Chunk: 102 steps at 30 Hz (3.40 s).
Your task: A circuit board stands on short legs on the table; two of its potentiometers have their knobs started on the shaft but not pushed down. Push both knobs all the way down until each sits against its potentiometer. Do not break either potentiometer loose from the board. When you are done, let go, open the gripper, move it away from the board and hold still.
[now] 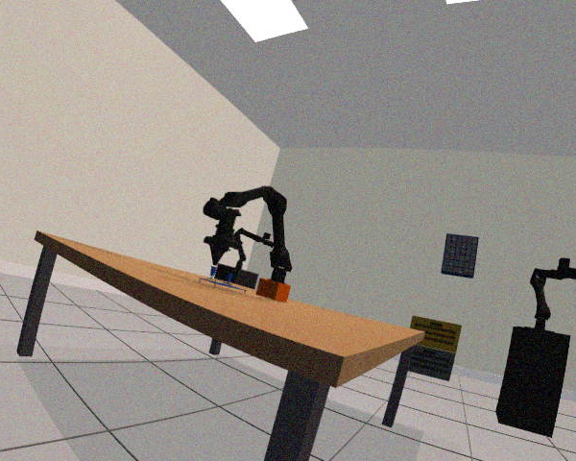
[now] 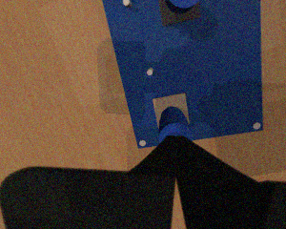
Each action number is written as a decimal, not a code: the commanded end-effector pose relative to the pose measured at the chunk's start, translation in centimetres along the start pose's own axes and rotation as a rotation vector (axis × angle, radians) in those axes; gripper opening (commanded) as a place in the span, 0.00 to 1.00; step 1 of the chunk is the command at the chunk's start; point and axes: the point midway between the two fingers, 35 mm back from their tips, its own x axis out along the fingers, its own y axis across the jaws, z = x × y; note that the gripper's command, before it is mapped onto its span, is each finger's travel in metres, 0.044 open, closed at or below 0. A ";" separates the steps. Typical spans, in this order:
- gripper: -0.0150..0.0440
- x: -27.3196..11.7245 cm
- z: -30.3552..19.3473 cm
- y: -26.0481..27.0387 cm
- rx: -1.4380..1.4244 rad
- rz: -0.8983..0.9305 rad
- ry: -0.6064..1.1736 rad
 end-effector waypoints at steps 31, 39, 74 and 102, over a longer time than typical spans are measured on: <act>0.25 0.7 0.0 -0.1 -0.005 -0.003 -0.002; 0.25 0.6 0.0 -0.1 -0.005 -0.003 -0.002; 0.25 1.0 0.0 -0.1 -0.005 -0.003 -0.002; 0.25 1.4 0.0 -0.1 -0.005 -0.003 -0.002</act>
